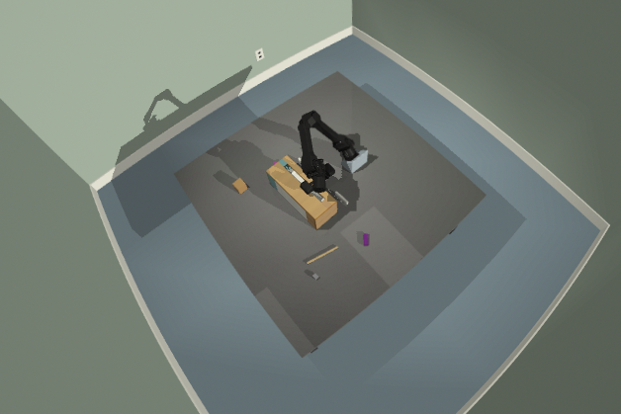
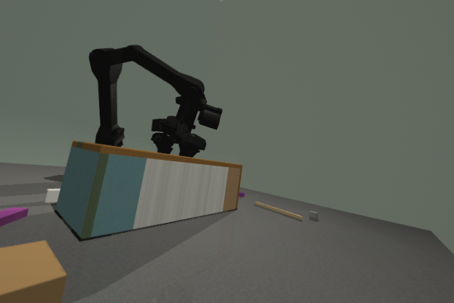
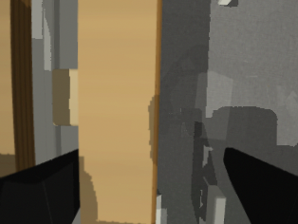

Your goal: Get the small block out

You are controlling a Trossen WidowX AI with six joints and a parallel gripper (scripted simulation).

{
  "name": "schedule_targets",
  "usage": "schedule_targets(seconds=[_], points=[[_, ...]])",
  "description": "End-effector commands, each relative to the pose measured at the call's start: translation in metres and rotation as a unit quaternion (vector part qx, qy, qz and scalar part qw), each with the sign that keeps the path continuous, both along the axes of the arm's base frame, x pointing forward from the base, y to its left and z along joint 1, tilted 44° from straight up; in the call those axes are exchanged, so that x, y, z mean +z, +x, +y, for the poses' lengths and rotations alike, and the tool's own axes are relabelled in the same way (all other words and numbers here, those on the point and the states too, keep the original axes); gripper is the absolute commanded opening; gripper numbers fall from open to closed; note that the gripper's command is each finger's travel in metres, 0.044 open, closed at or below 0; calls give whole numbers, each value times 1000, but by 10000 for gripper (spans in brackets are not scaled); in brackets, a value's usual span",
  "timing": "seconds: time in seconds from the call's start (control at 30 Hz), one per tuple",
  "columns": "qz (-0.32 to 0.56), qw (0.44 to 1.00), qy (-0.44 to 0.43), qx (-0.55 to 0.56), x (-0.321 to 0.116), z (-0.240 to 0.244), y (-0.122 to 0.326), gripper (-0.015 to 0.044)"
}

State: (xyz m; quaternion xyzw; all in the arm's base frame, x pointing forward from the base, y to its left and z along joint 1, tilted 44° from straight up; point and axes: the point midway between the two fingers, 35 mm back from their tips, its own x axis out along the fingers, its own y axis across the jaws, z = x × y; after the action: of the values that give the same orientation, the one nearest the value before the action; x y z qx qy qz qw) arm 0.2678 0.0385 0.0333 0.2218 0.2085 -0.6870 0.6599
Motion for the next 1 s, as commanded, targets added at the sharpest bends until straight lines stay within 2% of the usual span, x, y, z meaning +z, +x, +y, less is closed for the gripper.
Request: schedule_targets(seconds=[0.0,0.97], points=[[4,1000,-3,3,-4,-4,-1,400],[1,1000,-2,0,26,-31,-1,400]])
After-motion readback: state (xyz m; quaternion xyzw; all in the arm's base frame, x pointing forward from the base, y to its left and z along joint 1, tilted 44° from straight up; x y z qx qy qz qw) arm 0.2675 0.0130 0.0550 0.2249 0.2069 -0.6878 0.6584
